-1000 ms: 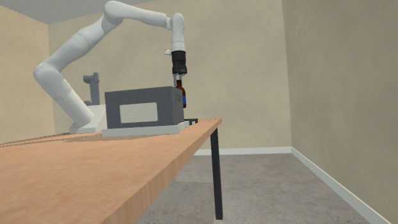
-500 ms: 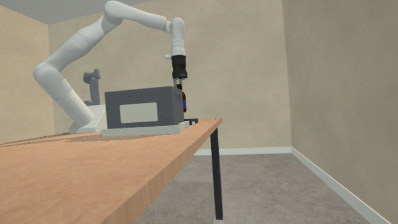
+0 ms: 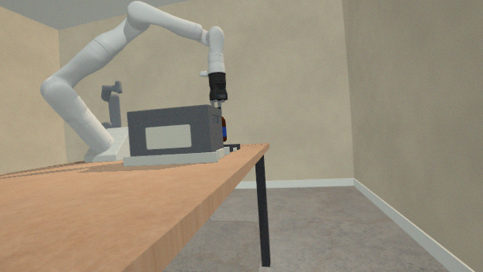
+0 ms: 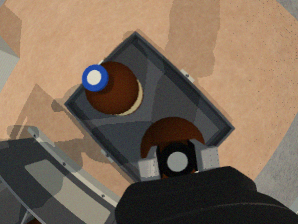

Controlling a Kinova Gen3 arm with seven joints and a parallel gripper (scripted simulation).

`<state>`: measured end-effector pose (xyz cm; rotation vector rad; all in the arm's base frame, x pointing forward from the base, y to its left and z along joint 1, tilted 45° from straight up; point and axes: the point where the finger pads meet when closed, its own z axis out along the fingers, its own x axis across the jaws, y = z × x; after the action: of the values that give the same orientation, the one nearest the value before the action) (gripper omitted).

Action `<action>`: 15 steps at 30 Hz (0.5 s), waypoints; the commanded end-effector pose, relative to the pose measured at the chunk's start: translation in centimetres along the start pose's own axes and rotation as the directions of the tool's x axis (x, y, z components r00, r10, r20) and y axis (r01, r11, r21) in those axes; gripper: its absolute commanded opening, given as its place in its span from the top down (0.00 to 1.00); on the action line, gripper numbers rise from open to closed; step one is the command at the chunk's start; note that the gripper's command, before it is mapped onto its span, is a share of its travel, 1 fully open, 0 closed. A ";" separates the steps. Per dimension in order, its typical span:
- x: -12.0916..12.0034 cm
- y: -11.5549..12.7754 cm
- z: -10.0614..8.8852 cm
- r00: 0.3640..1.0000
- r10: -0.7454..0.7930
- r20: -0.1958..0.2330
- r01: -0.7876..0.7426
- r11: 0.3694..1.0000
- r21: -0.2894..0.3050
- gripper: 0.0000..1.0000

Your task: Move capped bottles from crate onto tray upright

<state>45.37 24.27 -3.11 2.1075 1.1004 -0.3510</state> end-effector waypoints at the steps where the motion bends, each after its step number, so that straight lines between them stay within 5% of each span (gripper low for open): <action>1: 0.0 0.0 0.0 1.000 0.000 -0.003 0.000 1.000 0.000 1.00; 15: -0.1 -0.2 1.8 1.000 0.008 0.001 -0.008 1.000 0.005 1.00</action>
<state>45.46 23.42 -3.92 2.1075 1.1011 -0.3495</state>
